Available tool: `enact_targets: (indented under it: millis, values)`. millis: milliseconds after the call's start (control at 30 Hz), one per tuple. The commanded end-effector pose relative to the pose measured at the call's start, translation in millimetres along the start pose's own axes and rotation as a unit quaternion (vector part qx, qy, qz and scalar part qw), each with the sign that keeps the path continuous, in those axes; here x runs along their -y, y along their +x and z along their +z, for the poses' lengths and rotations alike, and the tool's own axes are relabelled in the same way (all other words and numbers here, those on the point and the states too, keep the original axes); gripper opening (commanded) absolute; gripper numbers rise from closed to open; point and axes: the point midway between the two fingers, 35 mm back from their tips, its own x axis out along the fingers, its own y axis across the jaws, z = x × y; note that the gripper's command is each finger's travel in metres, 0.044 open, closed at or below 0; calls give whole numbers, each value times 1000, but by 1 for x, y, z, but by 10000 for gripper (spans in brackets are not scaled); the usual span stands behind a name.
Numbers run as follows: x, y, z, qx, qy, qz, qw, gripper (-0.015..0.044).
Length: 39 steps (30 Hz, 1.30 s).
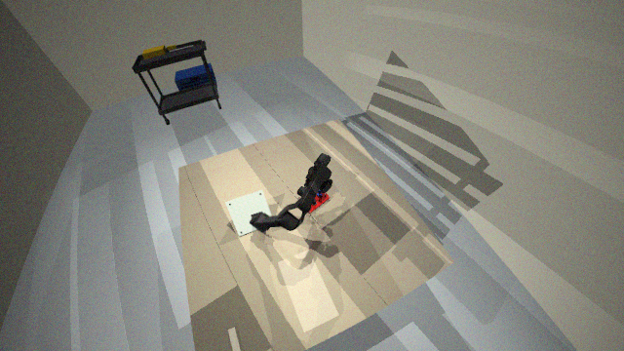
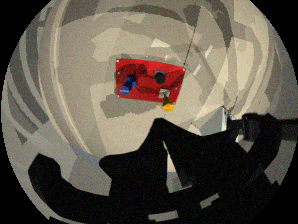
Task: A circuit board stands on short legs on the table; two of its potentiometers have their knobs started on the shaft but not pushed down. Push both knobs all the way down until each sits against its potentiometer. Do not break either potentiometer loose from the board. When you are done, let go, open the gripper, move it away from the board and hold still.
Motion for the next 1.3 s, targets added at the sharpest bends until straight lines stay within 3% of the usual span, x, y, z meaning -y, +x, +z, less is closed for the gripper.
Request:
enact_targets:
  millis: [0,233,1267]
  values:
    - [9,6,-13,42,-50,-41,997,0]
    - [17,10,-24,90,-108,-82,987,0]
    - [23,49,-16,90,-108,-82,987,0]
